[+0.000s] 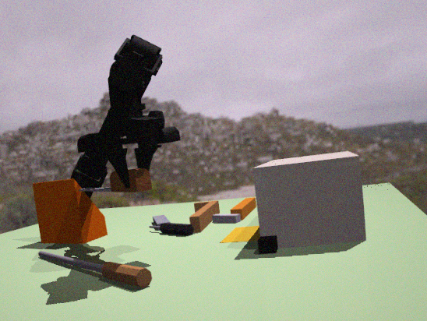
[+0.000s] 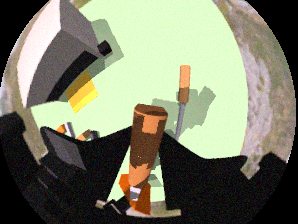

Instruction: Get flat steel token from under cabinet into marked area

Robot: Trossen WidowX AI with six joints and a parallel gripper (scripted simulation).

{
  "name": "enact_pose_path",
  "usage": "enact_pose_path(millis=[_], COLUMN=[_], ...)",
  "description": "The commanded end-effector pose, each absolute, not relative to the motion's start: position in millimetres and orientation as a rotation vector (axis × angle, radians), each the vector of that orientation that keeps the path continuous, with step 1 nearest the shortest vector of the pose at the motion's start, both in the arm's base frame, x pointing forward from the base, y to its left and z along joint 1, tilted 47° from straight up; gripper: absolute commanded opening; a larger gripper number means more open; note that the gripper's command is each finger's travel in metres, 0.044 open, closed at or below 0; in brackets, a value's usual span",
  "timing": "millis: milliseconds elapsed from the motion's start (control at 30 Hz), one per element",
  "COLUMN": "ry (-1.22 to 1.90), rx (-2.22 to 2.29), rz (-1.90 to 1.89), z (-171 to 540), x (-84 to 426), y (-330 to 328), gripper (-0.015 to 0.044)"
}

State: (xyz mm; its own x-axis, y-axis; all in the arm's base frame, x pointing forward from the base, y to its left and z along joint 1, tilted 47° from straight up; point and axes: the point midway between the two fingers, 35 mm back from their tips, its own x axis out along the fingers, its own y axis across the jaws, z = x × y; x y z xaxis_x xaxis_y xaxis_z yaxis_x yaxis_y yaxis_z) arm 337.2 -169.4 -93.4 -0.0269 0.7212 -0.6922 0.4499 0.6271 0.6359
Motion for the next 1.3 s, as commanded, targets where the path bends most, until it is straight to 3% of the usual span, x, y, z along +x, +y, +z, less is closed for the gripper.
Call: enact_pose_path(millis=[0,1267], ry=[1.667,1.669], rx=[0.971,0.968], rz=[0.280,0.275], z=[-98.2,-140.8], x=[329.2,275.7], y=[-177.6,-222.9], gripper=[0.0000,0.0000])
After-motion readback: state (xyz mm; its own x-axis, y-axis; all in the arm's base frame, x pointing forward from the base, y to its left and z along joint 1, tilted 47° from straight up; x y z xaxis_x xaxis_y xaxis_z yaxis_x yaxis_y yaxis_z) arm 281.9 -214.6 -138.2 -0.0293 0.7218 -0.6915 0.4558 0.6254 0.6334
